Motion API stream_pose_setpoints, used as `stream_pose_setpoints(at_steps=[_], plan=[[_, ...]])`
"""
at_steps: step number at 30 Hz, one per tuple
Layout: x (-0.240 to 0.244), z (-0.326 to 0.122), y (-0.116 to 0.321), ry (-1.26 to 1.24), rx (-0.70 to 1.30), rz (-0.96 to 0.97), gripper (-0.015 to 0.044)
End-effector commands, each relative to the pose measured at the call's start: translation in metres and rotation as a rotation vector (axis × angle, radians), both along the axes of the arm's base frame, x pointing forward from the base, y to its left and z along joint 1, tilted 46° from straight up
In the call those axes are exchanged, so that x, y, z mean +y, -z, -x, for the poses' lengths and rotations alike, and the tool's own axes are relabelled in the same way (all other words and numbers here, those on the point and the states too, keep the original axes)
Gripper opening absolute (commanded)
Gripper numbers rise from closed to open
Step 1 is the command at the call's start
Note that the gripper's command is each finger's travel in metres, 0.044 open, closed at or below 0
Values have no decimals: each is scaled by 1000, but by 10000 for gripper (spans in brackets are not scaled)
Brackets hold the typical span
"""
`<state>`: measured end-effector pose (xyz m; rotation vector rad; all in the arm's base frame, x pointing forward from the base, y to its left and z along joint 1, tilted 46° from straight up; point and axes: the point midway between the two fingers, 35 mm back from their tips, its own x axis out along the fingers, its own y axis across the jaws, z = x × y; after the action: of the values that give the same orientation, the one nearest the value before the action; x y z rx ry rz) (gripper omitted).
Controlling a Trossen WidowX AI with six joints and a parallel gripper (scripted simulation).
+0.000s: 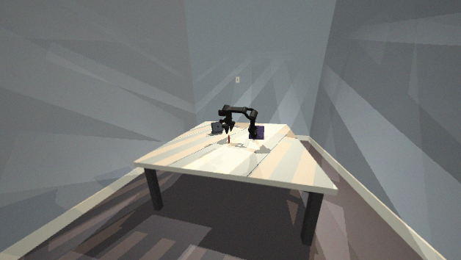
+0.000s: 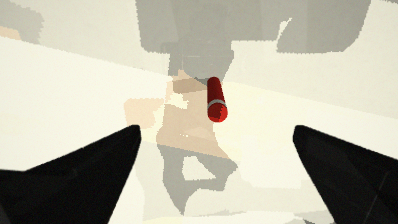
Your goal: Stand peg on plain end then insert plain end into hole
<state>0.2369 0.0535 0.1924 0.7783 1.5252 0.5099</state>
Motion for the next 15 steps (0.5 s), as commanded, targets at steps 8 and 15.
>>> stream_pose_setpoints(at_steps=[8,15], plan=[[7,-2,10,-21,-4,15,440],[15,-3,18,-20,-5,17,440]])
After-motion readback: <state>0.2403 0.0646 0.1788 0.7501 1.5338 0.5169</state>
